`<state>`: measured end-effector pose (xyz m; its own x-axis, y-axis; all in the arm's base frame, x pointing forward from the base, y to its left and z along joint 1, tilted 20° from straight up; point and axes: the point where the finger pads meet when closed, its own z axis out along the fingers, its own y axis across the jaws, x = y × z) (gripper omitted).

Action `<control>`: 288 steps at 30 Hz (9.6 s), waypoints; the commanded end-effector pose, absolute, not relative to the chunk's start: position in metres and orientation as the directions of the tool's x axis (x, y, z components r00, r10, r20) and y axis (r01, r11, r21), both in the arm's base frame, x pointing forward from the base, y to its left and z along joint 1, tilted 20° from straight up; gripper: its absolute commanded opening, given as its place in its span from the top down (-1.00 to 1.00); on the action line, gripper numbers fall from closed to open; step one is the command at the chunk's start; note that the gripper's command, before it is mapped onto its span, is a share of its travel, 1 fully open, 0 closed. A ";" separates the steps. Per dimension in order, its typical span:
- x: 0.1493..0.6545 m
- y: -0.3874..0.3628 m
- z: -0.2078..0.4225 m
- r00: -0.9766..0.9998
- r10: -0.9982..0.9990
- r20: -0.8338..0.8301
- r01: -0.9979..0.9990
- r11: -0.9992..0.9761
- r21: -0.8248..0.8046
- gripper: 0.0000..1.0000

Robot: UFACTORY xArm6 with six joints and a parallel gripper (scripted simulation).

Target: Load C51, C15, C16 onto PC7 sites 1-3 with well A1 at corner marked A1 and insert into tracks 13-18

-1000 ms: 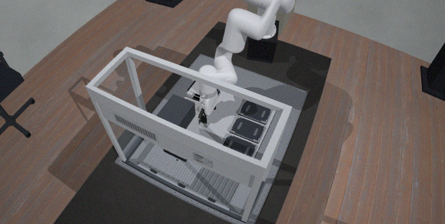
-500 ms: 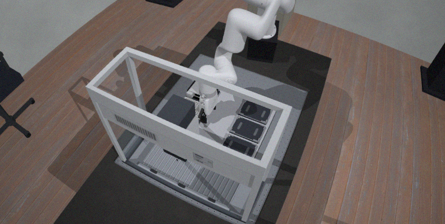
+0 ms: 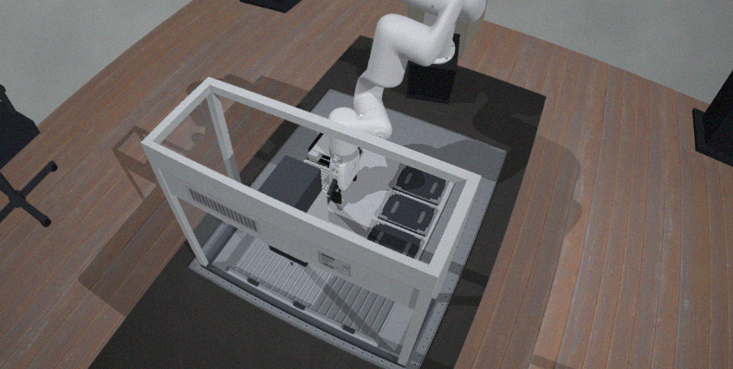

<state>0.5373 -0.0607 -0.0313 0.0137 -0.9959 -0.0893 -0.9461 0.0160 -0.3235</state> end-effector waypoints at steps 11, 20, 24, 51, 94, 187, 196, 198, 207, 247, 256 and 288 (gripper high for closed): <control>0.538 -0.055 -0.029 0.014 -0.996 -0.089 -0.945 0.016 -0.327 -1.00; 0.535 -0.056 -0.018 0.014 -0.996 -0.089 -0.945 0.016 -0.327 -1.00; 0.534 -0.056 -0.015 0.014 -0.996 -0.089 -0.945 0.016 -0.327 -1.00; 0.520 -0.060 0.024 0.014 -0.996 -0.089 -0.945 0.016 -0.327 -1.00; 0.501 -0.065 0.079 0.014 -0.996 -0.089 -0.945 0.016 -0.327 -1.00; 0.517 -0.258 0.024 0.014 -0.996 -0.087 -0.945 0.015 -0.327 -1.00; 0.521 -0.256 0.013 0.014 -0.996 -0.087 -0.945 0.015 -0.327 -1.00; 0.522 -0.256 0.010 0.014 -0.996 -0.087 -0.945 0.015 -0.327 -1.00; 0.527 -0.255 -0.004 0.014 -0.996 -0.087 -0.945 0.015 -0.327 -1.00; 0.537 -0.252 -0.035 0.014 -0.996 -0.087 -0.945 0.016 -0.327 -1.00; 0.539 -0.251 -0.041 0.014 -0.996 -0.087 -0.945 0.016 -0.327 -1.00; 0.541 -0.246 -0.046 0.014 -0.996 -0.087 -0.945 0.016 -0.327 -1.00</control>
<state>0.5401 -0.2469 -0.0480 0.0143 -0.9959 -0.0895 -0.9462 0.0155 -0.3233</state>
